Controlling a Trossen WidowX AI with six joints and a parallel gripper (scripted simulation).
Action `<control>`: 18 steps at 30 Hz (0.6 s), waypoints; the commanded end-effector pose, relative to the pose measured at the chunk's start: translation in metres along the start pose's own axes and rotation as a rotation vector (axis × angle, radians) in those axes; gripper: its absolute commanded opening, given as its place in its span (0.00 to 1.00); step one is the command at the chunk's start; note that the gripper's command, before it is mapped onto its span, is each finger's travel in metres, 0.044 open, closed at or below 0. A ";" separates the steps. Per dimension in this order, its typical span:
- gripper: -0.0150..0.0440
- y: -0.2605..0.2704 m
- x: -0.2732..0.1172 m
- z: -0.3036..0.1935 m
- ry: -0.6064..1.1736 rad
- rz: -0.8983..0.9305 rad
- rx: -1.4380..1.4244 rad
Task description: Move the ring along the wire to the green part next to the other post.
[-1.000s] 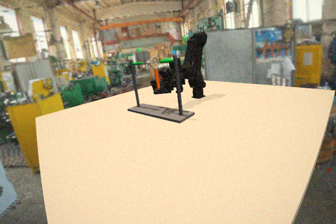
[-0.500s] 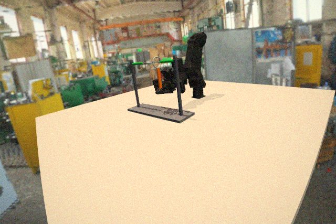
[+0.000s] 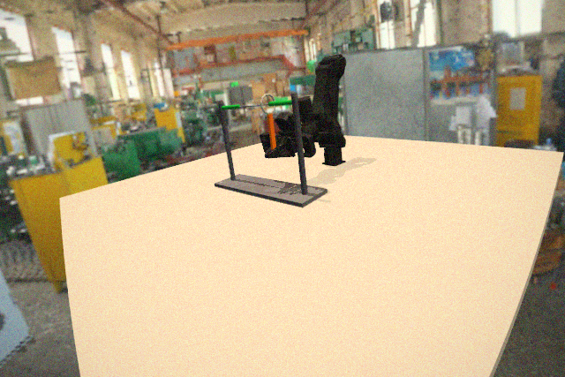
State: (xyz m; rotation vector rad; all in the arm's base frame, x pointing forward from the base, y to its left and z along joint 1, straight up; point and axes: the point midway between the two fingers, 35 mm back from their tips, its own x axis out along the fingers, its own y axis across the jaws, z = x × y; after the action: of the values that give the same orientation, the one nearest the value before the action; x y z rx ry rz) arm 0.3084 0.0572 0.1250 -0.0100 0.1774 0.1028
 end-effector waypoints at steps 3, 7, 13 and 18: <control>0.00 0.005 0.000 0.000 0.002 -0.007 0.004; 0.00 0.009 0.000 0.000 0.002 -0.008 0.004; 0.00 0.013 -0.001 0.000 0.011 -0.010 0.005; 0.00 0.016 -0.006 -0.001 0.055 -0.011 0.005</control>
State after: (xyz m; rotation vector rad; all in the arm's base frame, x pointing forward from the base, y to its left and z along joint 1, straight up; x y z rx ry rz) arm 0.3030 0.0711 0.1191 -0.0171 0.2261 0.0953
